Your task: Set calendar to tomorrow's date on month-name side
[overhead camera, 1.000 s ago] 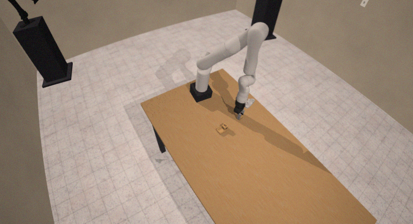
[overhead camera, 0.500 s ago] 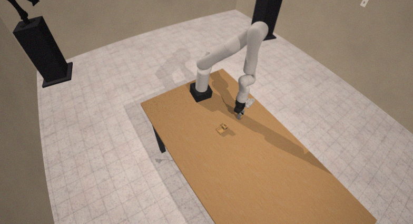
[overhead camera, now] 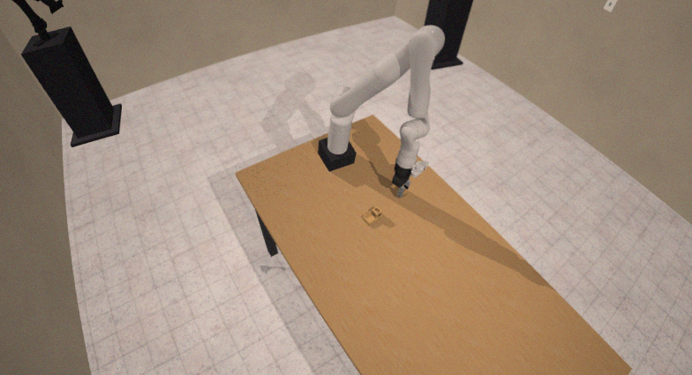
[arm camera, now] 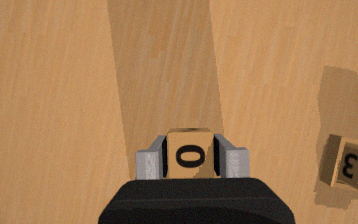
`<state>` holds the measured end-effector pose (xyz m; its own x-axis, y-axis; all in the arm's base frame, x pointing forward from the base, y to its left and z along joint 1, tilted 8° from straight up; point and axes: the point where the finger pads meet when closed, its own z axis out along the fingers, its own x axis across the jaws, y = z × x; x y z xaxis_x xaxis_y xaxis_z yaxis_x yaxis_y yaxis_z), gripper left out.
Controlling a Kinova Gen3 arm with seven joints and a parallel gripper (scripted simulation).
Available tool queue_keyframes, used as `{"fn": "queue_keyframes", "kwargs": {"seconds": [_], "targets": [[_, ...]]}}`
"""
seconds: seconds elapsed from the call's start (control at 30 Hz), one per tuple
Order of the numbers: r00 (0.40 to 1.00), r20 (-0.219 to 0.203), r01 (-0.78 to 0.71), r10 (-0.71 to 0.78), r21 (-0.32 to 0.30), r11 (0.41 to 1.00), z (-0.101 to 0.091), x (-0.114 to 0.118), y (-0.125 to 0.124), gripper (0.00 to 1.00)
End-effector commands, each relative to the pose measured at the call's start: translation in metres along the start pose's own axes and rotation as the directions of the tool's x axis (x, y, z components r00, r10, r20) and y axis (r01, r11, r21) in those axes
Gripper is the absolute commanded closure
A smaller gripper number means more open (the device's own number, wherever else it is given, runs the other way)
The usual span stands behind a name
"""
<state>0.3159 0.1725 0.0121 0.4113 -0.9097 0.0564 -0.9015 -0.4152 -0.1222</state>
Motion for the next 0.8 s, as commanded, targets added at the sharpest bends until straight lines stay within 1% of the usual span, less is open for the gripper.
{"fn": "queue_keyframes", "kwargs": {"seconds": [0.0, 0.13, 0.23, 0.5, 0.7, 0.77], "targets": [[1.000, 0.010, 0.013, -0.014, 0.006, 1.000, -0.013, -0.008, -0.001, 0.40], [1.000, 0.011, 0.014, -0.014, 0.009, 1.000, -0.026, -0.008, -0.002, 0.40], [1.000, 0.010, 0.014, -0.014, 0.006, 1.000, -0.029, -0.008, -0.001, 0.40], [1.000, 0.010, 0.015, -0.015, 0.007, 1.000, -0.053, -0.008, -0.002, 0.40], [1.000, 0.008, 0.015, -0.015, 0.005, 1.000, -0.064, -0.007, -0.001, 0.40], [1.000, 0.008, 0.015, -0.015, 0.005, 1.000, -0.064, -0.007, -0.001, 0.40]]}}
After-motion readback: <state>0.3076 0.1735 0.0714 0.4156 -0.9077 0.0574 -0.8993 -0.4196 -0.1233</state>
